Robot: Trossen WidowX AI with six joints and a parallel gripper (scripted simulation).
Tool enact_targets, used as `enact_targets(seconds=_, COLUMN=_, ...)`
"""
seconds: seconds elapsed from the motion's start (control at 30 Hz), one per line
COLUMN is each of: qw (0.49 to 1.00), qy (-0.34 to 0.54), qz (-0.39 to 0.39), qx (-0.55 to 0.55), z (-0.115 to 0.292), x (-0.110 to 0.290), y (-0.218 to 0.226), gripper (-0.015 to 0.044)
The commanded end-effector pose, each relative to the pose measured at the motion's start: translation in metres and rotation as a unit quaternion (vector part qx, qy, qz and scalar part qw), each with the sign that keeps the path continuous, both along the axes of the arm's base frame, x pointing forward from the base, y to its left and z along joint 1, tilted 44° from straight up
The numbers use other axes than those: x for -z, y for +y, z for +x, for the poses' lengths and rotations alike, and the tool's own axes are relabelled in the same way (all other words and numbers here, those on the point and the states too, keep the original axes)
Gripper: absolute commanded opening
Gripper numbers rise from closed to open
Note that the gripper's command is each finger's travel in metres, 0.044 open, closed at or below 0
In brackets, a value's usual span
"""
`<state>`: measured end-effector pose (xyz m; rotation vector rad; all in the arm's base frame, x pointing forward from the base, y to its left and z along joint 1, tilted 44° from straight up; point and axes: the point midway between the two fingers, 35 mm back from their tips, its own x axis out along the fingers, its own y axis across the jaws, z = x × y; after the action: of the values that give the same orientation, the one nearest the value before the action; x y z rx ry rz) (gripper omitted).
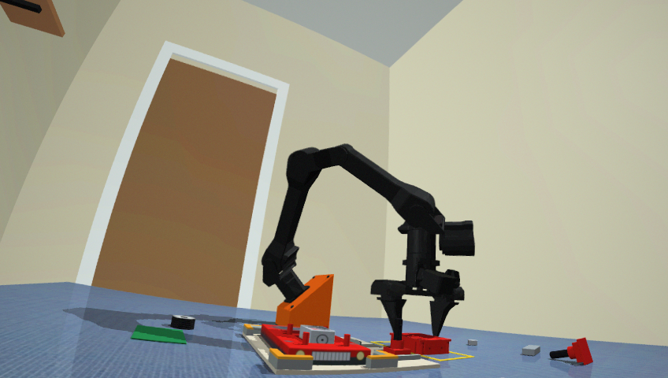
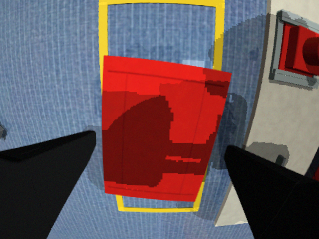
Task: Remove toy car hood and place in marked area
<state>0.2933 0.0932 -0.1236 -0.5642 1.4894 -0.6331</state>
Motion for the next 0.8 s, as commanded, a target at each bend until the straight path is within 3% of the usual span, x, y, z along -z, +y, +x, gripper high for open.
enact_targets(seconds=0.0, qw=1.000, qy=-0.008, qz=0.006, qx=-0.001, z=0.005, x=-0.025, y=0.029, gripper=0.0440)
enact_targets(seconds=0.13, qw=1.000, qy=-0.007, qz=0.004, qx=-0.001, z=0.003, x=-0.043, y=0.045, gripper=0.0440)
enact_targets(seconds=0.77, qw=1.000, qy=-0.007, qz=0.004, qx=-0.001, z=0.003, x=-0.043, y=0.045, gripper=0.0440)
